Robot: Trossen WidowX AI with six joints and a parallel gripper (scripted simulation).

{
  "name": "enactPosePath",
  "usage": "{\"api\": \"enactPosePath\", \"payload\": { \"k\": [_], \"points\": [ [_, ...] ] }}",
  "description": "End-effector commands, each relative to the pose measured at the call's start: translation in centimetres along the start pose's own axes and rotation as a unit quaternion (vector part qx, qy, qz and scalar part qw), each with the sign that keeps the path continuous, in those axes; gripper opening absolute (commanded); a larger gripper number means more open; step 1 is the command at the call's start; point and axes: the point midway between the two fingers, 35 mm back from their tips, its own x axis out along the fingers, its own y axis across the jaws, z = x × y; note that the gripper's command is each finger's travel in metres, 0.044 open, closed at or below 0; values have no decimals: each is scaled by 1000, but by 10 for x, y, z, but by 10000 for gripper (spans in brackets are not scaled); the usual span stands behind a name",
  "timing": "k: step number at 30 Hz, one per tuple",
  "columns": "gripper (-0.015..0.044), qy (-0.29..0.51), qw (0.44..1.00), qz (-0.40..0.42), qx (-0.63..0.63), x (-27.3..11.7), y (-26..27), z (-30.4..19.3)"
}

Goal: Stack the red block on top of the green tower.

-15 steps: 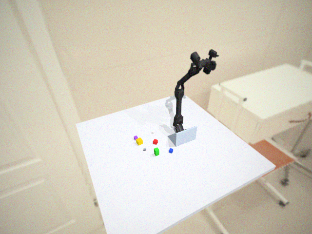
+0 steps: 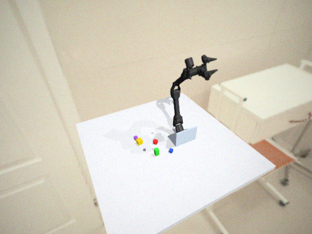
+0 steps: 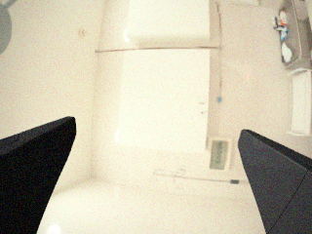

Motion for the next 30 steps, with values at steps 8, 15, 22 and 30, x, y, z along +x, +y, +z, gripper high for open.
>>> {"api": "enactPosePath", "payload": {
  "k": [8, 15, 22, 30],
  "points": [
    [440, -322, 945, 36, -53, -135, -6, 167],
    [440, -505, 859, -58, -62, -254, -58, 240],
    [440, -604, 763, -229, -26, -368, -148, 266],
    [440, -582, 667, -464, 35, -471, -260, 238]
  ]
}}
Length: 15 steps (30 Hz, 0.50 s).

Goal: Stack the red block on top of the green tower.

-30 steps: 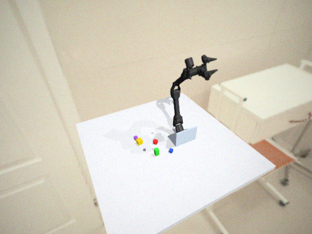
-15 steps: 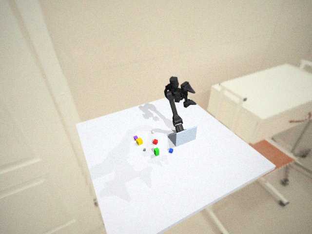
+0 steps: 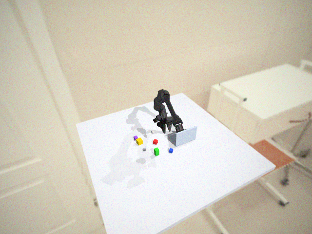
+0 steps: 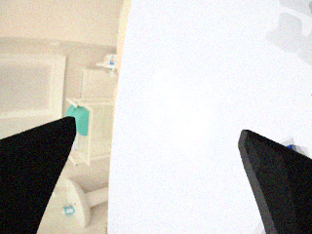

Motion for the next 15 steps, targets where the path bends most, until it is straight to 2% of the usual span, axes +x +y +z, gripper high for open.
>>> {"api": "enactPosePath", "payload": {
  "k": [1, 9, 13, 15],
  "points": [
    [440, 13, 993, -102, -57, 10, -63, 4],
    [440, 118, 926, -294, -203, 5, -190, 2],
    [440, 194, 874, -353, -272, -6, -239, -3],
    [440, 208, 864, -361, -283, -8, -247, -4]
  ]
}}
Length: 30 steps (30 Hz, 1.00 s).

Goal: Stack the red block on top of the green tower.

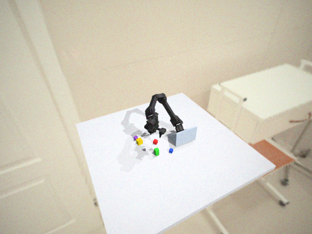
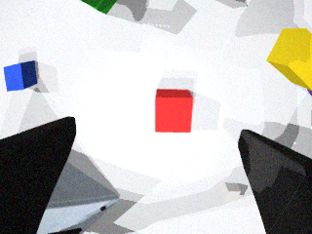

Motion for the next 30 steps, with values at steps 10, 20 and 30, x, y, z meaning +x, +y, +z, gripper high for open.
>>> {"api": "enactPosePath", "payload": {
  "k": [10, 20, 30],
  "points": [
    [440, 26, 999, -21, -39, 19, -10, -17],
    [440, 26, 999, -22, -39, 55, -14, -19],
    [440, 26, 999, -21, -39, 69, -14, -19]
  ]
}}
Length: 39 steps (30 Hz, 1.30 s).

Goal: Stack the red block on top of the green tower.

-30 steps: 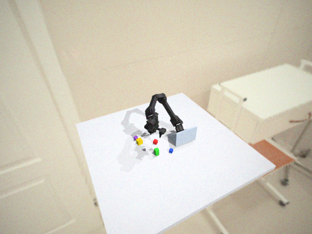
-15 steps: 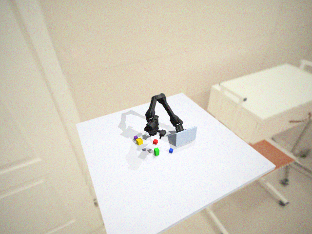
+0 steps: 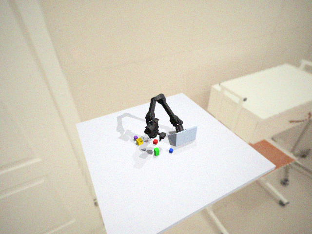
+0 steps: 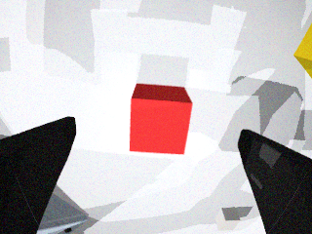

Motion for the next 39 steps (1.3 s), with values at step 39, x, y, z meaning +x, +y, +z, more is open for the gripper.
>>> {"api": "enactPosePath", "payload": {
  "k": [39],
  "points": [
    [230, 3, 1000, -2, -2, 31, 0, -2]
  ]
}}
